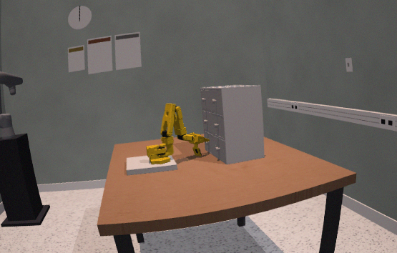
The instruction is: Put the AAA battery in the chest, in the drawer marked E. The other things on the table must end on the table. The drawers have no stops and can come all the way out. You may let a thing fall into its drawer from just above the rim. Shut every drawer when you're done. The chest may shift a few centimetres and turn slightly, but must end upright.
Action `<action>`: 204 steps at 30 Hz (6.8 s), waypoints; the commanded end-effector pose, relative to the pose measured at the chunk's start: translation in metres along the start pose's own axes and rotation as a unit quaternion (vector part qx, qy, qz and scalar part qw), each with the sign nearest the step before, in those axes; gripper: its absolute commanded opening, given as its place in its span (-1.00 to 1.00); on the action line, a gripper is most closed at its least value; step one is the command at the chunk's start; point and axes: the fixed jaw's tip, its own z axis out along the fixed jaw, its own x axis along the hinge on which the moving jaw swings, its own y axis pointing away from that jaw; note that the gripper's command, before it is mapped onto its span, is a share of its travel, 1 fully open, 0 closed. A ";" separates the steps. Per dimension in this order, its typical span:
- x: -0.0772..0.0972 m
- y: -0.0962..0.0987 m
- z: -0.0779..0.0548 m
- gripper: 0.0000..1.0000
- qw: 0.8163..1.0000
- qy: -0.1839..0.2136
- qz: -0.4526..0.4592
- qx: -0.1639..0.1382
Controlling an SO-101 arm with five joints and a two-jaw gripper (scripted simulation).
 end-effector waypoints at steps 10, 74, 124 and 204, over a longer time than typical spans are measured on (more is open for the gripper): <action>-0.001 0.002 0.000 -0.97 1.000 -0.003 -0.001 -0.004; -0.014 -0.021 -0.043 -0.57 0.999 -0.033 -0.004 0.043; 0.005 -0.024 -0.038 -0.57 0.976 -0.212 -0.005 0.042; 0.027 -0.017 -0.134 -0.57 0.927 -0.374 -0.008 0.036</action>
